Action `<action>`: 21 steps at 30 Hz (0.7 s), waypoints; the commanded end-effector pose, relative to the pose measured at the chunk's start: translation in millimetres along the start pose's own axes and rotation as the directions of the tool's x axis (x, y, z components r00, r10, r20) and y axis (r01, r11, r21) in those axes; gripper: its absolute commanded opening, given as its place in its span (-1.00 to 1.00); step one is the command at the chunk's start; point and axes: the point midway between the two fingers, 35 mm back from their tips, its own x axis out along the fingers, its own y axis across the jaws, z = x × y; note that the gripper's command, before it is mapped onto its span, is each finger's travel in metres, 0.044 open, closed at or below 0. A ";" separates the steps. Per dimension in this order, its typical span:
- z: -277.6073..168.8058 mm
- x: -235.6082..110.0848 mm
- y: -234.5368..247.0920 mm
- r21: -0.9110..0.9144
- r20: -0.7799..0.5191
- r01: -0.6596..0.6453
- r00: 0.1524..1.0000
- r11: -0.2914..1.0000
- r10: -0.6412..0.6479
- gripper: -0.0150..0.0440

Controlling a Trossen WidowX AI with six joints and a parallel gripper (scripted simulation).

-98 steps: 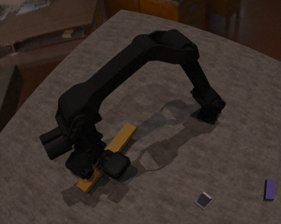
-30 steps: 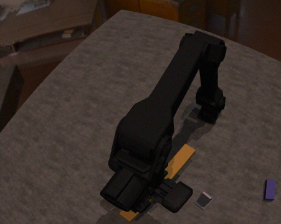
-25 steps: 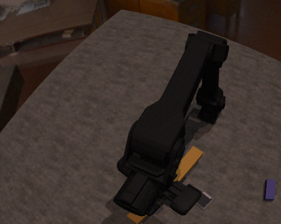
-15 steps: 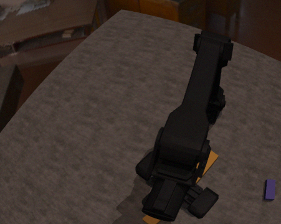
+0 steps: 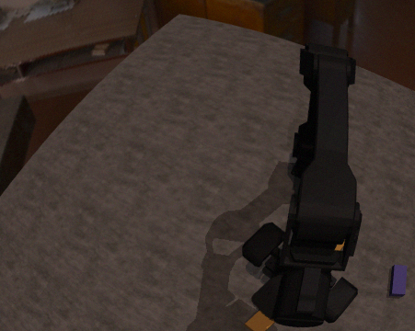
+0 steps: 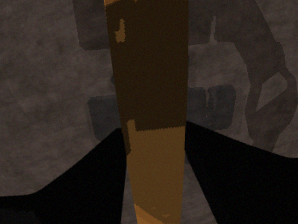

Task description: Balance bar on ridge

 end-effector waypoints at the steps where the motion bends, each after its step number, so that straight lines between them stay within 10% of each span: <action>1: -8.9 -1.0 8.6 0.017 0.001 -0.007 1.000 1.000 0.007 -0.49; 21: -8.8 27.4 9.6 0.017 0.001 -0.007 1.000 1.000 0.007 -0.49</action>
